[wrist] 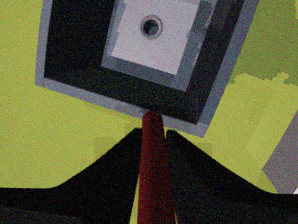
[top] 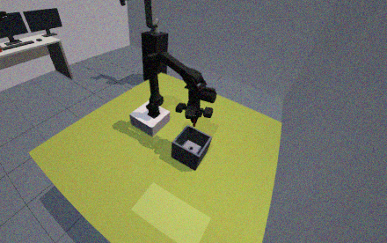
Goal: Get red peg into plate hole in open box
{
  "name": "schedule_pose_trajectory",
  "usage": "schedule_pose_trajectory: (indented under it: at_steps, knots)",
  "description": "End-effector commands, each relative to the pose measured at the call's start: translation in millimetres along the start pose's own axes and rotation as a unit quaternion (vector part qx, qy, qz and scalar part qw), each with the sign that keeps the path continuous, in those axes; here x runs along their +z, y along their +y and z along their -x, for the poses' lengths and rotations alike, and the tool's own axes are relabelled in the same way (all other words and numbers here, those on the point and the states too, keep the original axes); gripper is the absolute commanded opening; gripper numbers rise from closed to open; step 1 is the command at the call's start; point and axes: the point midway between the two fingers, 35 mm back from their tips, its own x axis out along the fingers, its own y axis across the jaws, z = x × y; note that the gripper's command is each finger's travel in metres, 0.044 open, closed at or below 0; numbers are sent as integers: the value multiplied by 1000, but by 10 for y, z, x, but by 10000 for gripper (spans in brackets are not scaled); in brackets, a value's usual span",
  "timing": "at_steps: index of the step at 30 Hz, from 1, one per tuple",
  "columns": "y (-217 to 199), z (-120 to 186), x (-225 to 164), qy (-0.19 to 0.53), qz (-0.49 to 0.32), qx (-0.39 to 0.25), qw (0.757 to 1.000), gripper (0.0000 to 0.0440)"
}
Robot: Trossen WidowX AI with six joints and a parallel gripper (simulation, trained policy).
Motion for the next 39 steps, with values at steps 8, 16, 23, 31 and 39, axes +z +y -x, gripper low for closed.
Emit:
schedule_pose_trajectory:
  at_steps: [8,16,23,31,39]
  knots:
    - [46,-106,244,1,-1,-14,1000,0]
    - [46,-274,403,3,-3,-27,1000,0]
    - [40,-452,508,8,-3,-36,999,0]
    - [41,-669,577,15,-1,-42,999,0]
    - [78,-855,648,21,8,-40,999,0]
